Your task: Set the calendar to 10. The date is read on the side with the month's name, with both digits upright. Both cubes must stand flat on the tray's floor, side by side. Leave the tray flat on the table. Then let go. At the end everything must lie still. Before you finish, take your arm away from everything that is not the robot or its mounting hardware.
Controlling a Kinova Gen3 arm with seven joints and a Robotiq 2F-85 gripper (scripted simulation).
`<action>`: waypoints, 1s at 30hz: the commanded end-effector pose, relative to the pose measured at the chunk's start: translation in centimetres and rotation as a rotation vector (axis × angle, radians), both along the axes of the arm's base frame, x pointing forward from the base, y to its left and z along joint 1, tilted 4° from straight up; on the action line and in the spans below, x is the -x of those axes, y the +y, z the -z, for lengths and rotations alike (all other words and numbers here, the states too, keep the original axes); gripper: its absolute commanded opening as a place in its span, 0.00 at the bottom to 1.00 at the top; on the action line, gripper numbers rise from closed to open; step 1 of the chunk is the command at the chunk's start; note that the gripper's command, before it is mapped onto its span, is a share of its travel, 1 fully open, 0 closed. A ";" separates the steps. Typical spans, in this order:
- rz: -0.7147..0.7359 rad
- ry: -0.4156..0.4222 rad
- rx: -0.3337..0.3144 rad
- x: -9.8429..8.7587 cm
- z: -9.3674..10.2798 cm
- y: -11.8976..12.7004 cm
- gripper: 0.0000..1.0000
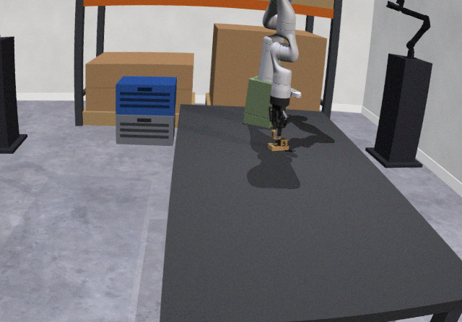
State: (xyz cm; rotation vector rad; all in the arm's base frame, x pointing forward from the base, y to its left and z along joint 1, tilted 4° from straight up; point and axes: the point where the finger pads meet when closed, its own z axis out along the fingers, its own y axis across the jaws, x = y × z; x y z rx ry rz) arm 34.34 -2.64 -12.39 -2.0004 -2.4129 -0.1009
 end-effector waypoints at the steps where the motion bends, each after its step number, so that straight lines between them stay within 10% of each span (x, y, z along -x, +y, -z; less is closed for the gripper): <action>1: -0.012 -0.007 0.000 -0.2 0.1 0.0 0.26; 30: -0.029 -0.008 0.000 -0.4 0.0 -0.1 0.26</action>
